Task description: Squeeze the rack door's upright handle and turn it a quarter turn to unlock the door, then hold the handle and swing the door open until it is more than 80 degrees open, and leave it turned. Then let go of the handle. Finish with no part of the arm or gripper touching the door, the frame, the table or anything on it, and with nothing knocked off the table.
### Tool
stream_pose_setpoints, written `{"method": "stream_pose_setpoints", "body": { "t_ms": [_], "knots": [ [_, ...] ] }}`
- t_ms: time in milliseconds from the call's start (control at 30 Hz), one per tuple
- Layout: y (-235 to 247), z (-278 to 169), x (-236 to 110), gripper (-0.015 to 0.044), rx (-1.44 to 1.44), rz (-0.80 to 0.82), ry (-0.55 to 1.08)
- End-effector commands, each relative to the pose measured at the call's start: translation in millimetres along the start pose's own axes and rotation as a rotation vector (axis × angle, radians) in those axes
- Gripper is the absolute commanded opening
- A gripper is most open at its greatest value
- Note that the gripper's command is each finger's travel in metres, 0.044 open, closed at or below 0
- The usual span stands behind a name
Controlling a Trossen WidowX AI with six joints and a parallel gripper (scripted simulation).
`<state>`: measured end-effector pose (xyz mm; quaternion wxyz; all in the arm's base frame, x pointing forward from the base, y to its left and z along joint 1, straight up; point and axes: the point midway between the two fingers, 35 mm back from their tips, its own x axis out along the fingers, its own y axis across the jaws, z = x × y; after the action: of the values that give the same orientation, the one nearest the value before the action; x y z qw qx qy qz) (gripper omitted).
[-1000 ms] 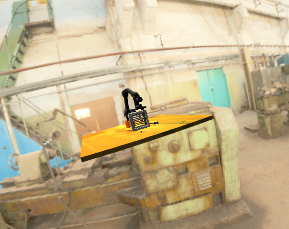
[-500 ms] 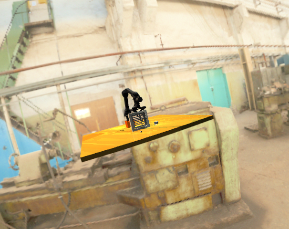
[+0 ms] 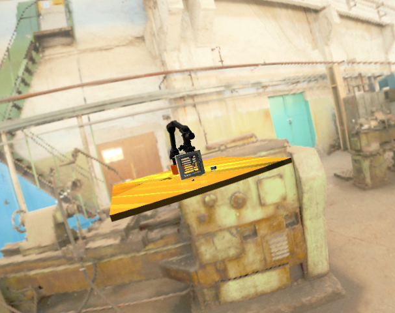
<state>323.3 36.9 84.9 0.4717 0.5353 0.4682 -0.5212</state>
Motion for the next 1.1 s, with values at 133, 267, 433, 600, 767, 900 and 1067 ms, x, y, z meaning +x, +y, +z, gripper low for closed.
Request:
{"method": "stream_pose_setpoints", "body": {
  "t_ms": [133, 267, 433, 600, 767, 900, 1067],
  "knots": [
    [0.2, 0.8, 0.0, 0.0291, 0.135, 0.002, -0.005],
    [0.2, 0.8, 0.0, 0.0264, 0.135, 0.002, -0.005],
    [0.2, 0.8, 0.0, 0.0231, 0.135, 0.002, -0.005],
    [0.2, 0.8, 0.0, 0.0198, 0.135, 0.002, -0.005],
    [0.2, 0.8, 0.0, 0.0164, 0.135, 0.002, -0.005],
    [0.2, 0.8, 0.0, 0.0138, 0.135, 0.002, -0.005],
    [0.2, 0.8, 0.0, 0.0104, 0.135, 0.002, -0.005]
  ]
}}
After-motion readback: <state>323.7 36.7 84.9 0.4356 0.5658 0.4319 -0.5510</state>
